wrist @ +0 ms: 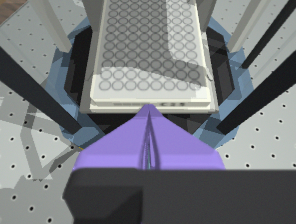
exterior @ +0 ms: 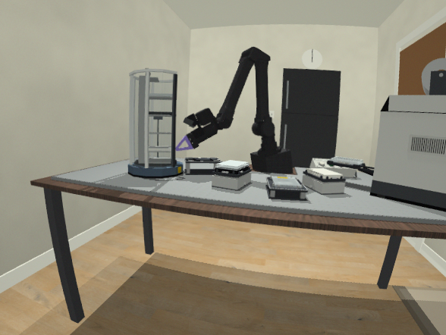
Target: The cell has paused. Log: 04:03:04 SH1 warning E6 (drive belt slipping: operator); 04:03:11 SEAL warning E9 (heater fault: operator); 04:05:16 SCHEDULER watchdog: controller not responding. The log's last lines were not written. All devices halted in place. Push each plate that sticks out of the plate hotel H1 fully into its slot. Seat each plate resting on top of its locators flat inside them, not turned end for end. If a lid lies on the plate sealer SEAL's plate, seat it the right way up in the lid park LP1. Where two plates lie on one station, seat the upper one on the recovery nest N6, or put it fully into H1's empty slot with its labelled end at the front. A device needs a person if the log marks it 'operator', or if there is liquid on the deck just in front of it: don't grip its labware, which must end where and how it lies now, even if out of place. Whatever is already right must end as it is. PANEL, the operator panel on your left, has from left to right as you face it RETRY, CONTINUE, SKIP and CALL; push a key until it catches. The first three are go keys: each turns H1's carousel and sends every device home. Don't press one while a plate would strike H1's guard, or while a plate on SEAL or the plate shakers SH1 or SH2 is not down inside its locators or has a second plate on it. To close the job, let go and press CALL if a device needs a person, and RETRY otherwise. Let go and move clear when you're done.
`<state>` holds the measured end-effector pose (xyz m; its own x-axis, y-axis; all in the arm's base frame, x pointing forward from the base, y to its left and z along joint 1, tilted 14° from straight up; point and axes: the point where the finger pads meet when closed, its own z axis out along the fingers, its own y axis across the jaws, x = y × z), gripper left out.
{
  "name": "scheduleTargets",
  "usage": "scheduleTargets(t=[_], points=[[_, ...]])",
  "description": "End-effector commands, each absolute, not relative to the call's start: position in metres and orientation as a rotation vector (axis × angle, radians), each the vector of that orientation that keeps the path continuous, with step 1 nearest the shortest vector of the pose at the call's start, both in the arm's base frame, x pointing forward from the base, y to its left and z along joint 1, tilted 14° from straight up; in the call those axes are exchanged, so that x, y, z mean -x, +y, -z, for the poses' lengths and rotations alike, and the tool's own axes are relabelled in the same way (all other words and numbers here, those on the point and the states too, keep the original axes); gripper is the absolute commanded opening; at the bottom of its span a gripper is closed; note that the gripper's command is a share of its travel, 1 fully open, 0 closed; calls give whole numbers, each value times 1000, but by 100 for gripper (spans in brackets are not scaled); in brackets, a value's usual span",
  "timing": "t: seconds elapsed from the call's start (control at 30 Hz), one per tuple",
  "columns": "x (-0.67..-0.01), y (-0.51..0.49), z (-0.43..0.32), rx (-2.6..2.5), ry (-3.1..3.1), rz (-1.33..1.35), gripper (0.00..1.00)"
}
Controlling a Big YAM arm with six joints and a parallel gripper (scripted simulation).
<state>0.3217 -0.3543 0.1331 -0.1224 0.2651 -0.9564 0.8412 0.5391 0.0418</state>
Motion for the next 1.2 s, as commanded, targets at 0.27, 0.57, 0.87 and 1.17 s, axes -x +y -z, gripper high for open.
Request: scheduleTargets(t=[0.27, 0.57, 0.87, 1.17], points=[[-331, -373, -146, -940, 1646, 666, 0], [-331, -373, -146, -940, 1646, 666, 0], [-323, -350, -148, -923, 1623, 653, 0], [-316, -338, -144, -932, 1617, 644, 0]])
